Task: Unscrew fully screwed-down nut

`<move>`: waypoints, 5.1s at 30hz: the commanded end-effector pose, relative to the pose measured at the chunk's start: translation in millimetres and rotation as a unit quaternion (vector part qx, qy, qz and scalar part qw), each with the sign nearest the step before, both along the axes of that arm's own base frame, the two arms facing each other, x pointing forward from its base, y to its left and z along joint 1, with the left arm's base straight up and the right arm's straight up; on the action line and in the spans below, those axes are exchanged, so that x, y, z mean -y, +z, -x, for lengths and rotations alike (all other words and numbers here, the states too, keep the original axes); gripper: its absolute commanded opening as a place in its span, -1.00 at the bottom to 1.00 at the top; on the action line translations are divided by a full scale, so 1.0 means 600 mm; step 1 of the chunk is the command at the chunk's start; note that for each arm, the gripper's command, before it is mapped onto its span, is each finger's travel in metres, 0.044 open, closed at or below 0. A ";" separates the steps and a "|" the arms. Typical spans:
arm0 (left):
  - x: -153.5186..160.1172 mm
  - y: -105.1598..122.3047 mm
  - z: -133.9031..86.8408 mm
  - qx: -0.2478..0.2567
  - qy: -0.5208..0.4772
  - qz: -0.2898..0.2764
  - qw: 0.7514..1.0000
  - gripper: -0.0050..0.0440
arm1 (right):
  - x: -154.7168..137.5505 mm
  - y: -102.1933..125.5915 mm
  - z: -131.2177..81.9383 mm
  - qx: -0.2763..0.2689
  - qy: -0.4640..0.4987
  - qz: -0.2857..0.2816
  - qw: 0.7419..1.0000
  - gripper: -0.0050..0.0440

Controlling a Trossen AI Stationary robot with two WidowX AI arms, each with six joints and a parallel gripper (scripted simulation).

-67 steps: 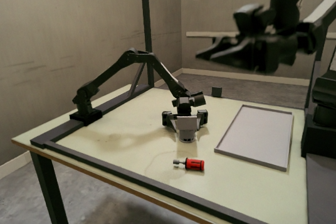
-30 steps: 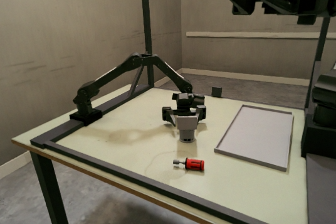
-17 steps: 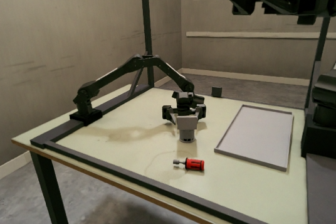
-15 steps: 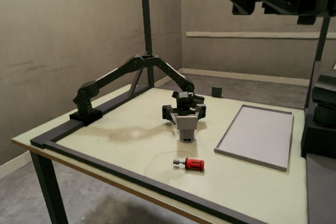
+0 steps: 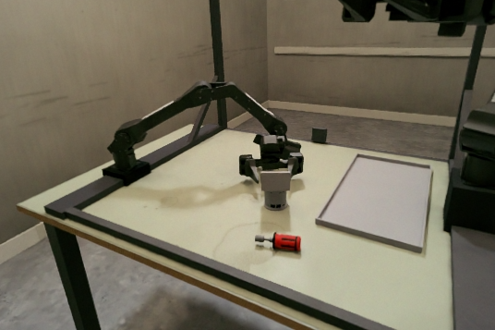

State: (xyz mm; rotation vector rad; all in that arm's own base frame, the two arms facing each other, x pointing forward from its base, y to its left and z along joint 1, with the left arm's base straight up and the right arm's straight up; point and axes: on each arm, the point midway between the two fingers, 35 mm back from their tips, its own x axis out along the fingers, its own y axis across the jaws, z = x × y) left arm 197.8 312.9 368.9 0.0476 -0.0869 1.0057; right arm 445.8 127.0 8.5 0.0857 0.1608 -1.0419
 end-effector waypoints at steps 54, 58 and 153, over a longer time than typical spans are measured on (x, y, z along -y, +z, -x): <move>0.007 0.019 0.002 0.008 -0.001 -0.012 1.000 0.43 | 0.042 0.256 0.026 -0.034 -0.004 -0.104 0.994 0.84; 0.007 0.019 0.002 0.008 -0.001 -0.012 1.000 0.43 | 0.046 0.260 0.029 -0.041 0.004 -0.118 0.992 0.84; 0.007 0.019 0.002 0.008 -0.001 -0.012 1.000 0.43 | 0.069 0.529 0.241 0.109 0.610 0.044 0.783 0.84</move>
